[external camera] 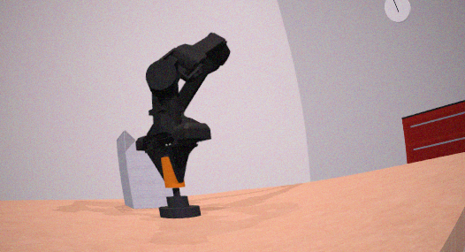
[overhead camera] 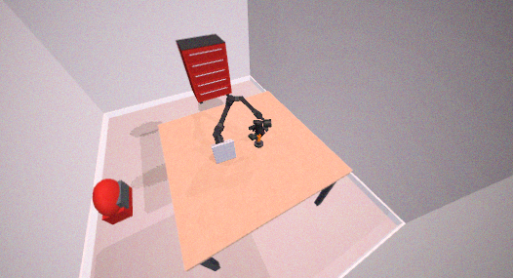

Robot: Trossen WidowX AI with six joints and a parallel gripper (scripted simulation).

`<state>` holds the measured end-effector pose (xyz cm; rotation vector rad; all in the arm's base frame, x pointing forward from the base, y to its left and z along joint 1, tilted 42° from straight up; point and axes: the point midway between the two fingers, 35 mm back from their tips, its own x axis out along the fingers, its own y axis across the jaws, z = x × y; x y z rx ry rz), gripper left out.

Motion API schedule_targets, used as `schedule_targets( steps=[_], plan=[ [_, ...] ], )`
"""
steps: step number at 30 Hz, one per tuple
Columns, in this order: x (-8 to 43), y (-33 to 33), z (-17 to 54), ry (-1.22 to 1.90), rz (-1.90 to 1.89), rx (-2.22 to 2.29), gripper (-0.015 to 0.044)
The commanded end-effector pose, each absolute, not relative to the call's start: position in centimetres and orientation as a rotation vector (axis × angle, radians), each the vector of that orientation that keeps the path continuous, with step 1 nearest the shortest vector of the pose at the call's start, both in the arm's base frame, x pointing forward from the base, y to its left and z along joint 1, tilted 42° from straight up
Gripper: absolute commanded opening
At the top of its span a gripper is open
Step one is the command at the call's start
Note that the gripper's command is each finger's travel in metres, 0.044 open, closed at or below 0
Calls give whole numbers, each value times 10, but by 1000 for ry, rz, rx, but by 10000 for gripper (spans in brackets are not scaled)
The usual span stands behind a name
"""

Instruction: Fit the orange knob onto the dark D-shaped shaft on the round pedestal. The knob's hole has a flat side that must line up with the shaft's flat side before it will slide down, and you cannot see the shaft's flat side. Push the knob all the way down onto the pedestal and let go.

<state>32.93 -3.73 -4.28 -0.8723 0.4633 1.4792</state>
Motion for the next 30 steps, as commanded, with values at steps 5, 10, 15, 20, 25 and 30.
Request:
schedule_targets(
  steps=[5, 10, 15, 20, 25, 30],
  plan=[
    [331, -41, -42, 457, 1476, -886, 0],
    [330, -41, -43, 457, 1476, -886, 0],
    [330, -40, -44, 457, 1476, -886, 0],
    [330, -38, -45, 457, 1476, -885, 0],
    [330, -38, -45, 457, 1476, -885, 0],
    [331, -39, -43, 457, 1476, -886, 0]
  ],
)
